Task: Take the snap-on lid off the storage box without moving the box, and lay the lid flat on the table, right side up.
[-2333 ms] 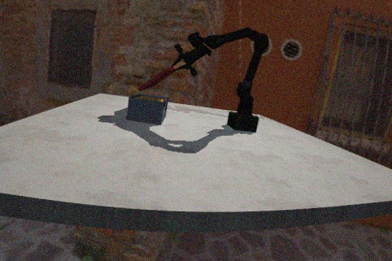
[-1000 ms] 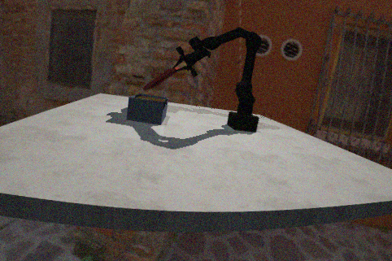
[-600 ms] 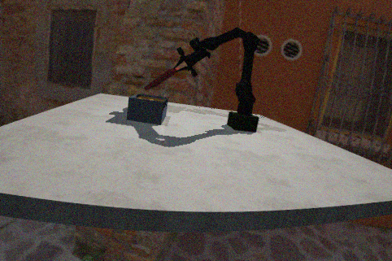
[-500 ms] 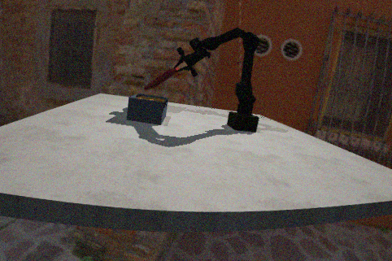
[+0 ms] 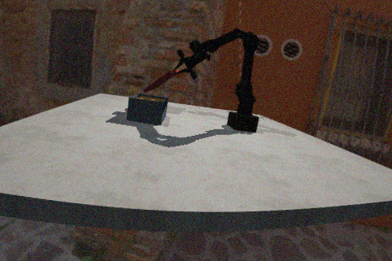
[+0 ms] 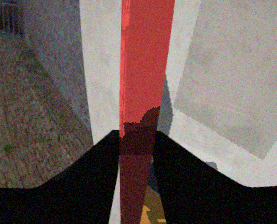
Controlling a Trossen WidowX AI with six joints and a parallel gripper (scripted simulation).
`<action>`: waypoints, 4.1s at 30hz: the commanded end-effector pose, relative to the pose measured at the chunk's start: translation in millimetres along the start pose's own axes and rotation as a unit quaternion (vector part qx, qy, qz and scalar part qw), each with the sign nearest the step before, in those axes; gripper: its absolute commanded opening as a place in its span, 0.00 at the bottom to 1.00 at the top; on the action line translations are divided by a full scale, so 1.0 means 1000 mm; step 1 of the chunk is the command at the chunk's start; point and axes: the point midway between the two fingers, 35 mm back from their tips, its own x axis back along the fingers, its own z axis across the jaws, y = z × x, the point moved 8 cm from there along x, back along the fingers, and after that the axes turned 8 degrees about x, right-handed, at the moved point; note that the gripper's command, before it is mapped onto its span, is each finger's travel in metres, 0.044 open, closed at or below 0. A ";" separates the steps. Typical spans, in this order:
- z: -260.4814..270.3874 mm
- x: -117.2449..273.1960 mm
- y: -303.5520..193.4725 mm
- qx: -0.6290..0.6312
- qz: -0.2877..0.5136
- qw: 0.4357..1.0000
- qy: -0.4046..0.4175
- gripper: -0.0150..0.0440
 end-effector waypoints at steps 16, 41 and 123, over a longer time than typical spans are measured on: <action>-0.012 -0.010 -0.002 0.001 0.000 1.000 0.002 0.25; -0.027 -0.023 -0.004 0.001 0.001 1.000 0.002 0.25; -0.077 -0.066 -0.011 0.001 0.001 1.000 0.002 0.25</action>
